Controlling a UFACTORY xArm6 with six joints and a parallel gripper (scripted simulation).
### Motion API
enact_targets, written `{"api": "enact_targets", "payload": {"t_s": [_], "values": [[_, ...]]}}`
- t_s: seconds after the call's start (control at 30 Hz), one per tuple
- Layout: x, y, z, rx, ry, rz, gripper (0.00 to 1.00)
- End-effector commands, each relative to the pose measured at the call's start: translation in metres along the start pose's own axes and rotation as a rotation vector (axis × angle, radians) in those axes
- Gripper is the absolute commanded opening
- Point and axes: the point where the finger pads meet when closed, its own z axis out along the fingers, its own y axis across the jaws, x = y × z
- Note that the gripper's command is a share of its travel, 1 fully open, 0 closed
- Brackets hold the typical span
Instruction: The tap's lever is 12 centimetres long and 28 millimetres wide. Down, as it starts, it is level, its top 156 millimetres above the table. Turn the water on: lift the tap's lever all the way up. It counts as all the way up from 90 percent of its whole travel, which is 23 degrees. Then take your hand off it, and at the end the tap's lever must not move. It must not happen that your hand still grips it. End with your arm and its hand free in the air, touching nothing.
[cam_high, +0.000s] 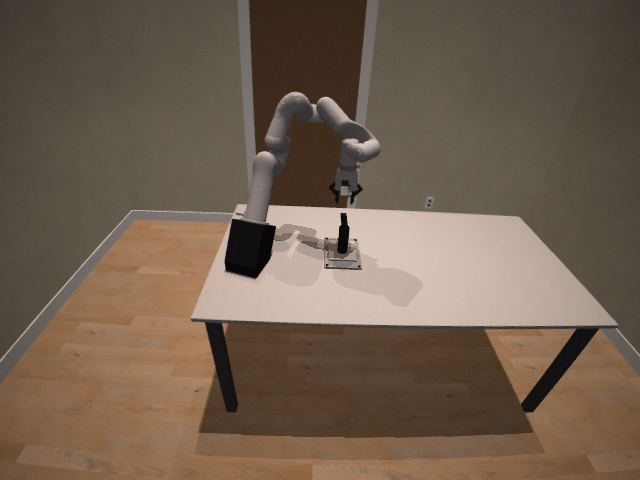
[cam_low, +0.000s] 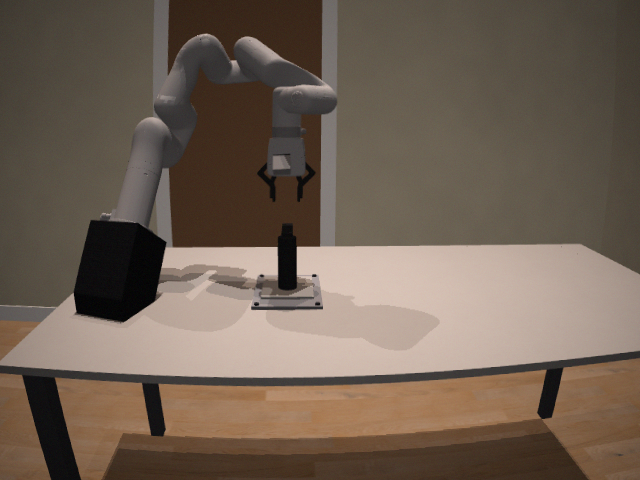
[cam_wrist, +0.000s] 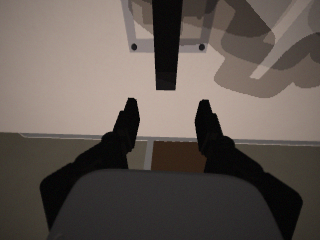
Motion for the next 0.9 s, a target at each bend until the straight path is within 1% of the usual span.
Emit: {"api": "enact_targets", "payload": {"t_s": [0.0, 0.6, 0.87], "values": [[-0.0001, -0.0008, -0.0009, 0.003, 0.000, -0.001, 0.67], [-0.0001, -0.0008, -0.0007, 0.003, 0.000, -0.001, 0.67], [-0.0001, -0.0010, 0.0029, 0.003, 0.000, -0.001, 0.67]]}}
